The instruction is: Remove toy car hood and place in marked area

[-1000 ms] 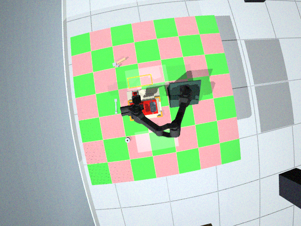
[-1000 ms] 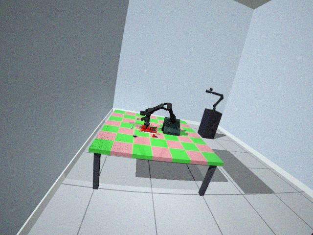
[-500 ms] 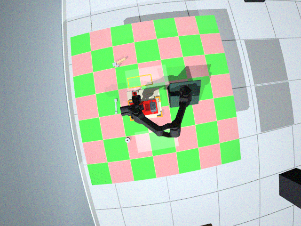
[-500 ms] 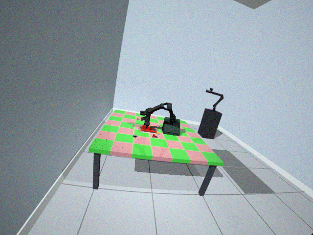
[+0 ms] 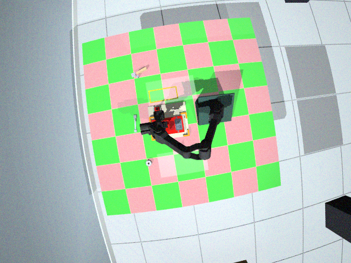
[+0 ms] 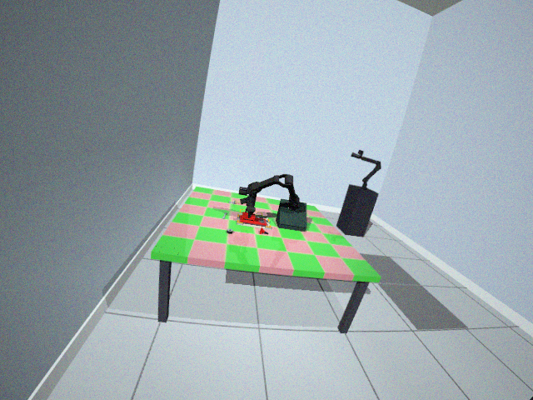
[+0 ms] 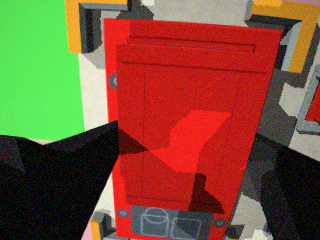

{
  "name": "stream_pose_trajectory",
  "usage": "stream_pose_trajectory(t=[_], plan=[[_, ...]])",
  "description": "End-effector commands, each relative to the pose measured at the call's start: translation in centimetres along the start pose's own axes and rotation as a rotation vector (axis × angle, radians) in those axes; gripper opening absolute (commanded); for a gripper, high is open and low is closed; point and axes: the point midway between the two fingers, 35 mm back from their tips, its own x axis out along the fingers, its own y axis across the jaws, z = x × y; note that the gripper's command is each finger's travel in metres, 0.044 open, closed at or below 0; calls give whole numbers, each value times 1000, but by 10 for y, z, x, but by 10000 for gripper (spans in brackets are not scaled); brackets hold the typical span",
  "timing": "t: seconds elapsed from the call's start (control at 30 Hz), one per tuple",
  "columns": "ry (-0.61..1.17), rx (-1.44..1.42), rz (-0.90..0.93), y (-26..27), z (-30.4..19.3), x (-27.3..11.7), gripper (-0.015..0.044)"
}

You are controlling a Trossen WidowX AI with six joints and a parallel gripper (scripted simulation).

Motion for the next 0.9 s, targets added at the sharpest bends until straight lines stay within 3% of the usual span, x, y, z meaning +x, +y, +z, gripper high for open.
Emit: stream_pose_trajectory(t=[0.0, 0.63, 0.87], plan=[[-2, -2, 0, 0, 1, -4, 0], [-2, -1, 0, 0, 0, -16, 0], [-2, -1, -2, -1, 1, -43, 0]])
